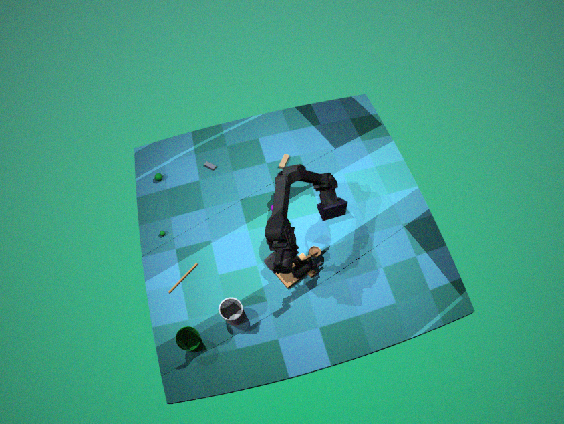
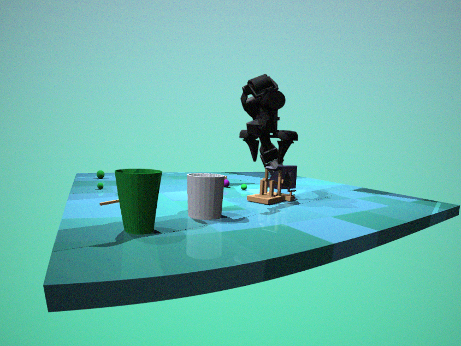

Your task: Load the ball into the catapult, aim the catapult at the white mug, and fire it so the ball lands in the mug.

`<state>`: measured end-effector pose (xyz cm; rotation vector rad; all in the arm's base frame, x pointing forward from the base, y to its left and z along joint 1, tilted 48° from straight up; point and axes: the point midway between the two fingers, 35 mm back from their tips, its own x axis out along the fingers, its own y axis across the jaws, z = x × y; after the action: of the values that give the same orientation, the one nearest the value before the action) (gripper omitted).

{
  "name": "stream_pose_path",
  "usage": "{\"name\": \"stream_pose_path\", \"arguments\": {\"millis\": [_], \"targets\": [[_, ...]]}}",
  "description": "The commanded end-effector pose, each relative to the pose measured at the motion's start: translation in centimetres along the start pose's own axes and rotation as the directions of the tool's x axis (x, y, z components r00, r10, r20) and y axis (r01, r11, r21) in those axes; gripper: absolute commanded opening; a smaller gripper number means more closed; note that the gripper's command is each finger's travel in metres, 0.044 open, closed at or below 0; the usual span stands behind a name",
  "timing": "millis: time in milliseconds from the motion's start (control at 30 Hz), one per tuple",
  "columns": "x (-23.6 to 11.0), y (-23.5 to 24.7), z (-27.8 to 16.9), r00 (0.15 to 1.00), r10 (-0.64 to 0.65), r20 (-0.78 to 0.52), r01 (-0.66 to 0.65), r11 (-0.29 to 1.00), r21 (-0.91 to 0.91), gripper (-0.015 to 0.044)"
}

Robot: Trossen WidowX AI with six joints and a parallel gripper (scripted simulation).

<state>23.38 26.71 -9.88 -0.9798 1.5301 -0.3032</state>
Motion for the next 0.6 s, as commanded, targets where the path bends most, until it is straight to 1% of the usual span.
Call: {"name": "stream_pose_path", "arguments": {"millis": [0,67,567], "targets": [[2.3,-0.1,-0.1,1.000,-0.001,-0.001,0.001,1.000,0.001,0.0440],[3.8,-0.1,-0.1,1.000,-0.001,0.000,0.001,1.000,0.000,0.0440],[5.7,-0.1,0.0,1.000,-0.001,0.001,0.001,1.000,0.000,0.0440]]}}
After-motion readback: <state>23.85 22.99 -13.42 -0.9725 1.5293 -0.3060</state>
